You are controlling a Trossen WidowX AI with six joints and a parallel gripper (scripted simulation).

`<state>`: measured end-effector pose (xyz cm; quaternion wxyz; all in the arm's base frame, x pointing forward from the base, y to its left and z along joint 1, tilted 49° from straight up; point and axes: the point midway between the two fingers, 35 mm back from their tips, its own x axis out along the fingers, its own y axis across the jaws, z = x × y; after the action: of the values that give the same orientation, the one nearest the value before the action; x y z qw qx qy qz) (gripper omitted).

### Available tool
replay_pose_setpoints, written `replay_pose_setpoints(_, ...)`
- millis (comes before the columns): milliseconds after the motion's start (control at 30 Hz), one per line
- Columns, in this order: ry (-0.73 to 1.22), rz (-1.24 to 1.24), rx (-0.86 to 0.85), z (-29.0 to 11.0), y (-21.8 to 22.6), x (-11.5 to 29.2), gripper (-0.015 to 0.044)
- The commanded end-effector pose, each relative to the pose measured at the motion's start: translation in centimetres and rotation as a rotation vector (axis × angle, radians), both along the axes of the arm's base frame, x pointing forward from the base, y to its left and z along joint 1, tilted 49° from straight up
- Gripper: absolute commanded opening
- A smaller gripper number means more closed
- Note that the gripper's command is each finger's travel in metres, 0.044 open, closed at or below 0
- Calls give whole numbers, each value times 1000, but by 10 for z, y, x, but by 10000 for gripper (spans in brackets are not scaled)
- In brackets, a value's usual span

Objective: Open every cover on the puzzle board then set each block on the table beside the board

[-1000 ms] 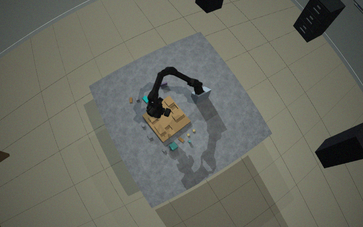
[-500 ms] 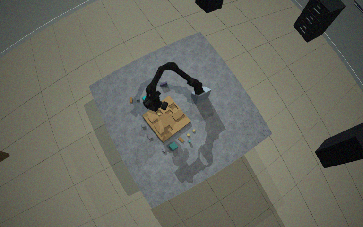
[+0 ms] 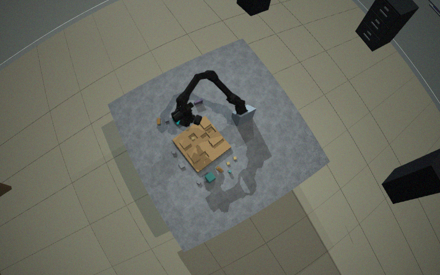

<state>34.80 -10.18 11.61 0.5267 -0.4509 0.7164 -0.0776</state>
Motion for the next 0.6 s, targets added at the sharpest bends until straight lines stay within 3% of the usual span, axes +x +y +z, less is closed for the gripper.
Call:
replay_pose_setpoints(0,8,0,-10,10,-11,-10,80)
replay_pose_setpoints(567,14,-7,-35,49,-46,-47,80)
